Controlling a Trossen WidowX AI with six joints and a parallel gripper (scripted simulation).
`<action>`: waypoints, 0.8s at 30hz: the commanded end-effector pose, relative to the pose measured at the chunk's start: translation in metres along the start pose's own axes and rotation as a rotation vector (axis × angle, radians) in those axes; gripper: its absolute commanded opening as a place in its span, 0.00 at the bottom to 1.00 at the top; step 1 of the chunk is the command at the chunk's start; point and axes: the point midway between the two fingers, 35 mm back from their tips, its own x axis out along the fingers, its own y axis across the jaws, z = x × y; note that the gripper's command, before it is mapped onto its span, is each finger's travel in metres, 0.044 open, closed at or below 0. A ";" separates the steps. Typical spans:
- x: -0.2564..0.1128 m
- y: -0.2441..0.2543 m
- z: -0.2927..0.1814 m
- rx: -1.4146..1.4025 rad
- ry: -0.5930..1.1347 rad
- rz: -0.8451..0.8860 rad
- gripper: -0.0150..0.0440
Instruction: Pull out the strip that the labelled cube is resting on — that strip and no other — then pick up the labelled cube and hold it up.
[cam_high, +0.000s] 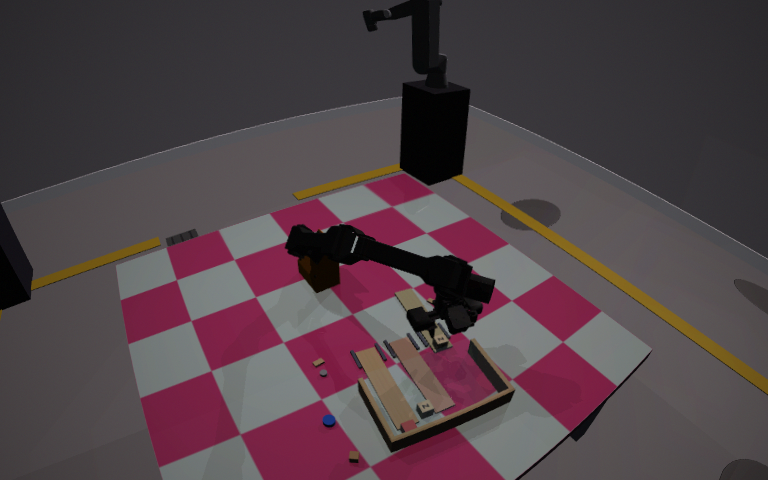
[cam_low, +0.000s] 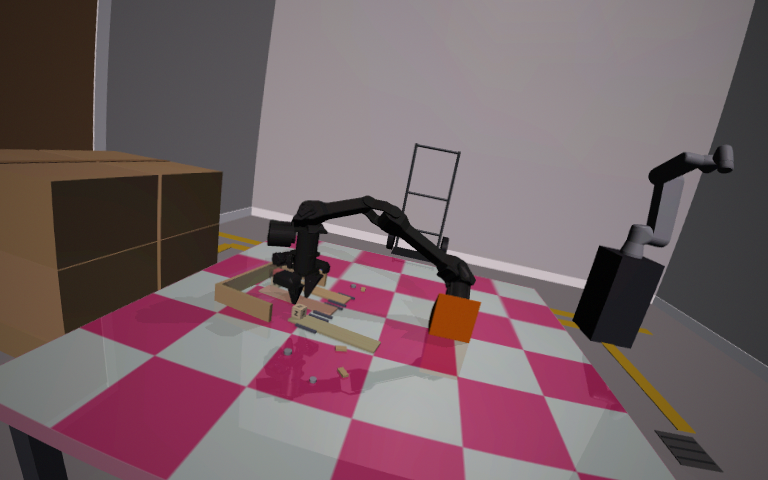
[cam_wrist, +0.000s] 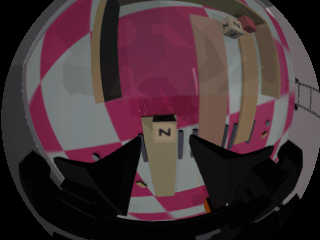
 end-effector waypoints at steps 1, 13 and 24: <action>0.008 0.000 -0.001 -0.008 -0.002 -0.006 0.68; 0.028 0.000 -0.001 -0.008 -0.002 -0.006 0.68; 0.043 -0.001 -0.001 -0.008 -0.002 -0.008 0.68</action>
